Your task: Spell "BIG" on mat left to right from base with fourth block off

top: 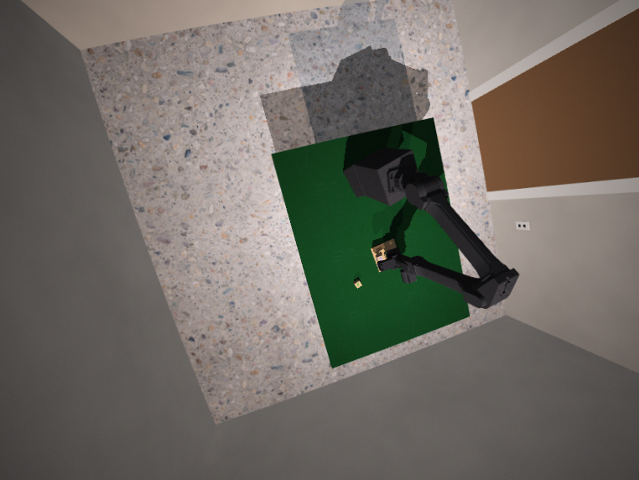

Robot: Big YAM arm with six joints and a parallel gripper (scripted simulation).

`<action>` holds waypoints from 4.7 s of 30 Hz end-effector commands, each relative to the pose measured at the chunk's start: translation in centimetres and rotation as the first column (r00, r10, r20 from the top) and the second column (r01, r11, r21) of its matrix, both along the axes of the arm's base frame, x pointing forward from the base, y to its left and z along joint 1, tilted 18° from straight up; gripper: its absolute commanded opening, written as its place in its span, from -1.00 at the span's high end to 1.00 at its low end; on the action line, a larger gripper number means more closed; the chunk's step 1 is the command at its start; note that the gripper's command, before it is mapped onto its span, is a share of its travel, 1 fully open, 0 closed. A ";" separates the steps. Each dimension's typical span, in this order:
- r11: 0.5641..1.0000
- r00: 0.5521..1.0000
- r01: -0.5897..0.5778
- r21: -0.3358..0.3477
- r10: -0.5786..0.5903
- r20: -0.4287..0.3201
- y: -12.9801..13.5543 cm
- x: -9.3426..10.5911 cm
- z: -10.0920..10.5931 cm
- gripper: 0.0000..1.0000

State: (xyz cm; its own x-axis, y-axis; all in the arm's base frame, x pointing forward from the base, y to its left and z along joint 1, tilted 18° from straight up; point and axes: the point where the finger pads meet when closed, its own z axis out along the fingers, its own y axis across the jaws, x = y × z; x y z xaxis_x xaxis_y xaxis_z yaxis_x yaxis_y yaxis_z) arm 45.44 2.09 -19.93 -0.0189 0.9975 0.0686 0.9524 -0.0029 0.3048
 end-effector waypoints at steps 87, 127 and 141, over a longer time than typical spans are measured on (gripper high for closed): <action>1.000 1.000 -0.011 -0.008 0.011 -0.006 0.4 -0.2 -1.1 0.47; 1.000 1.000 -0.011 -0.008 0.011 -0.006 0.4 -0.2 -1.1 -0.15; 1.000 1.000 -0.011 -0.008 0.011 0.001 0.2 -0.2 0.6 -0.15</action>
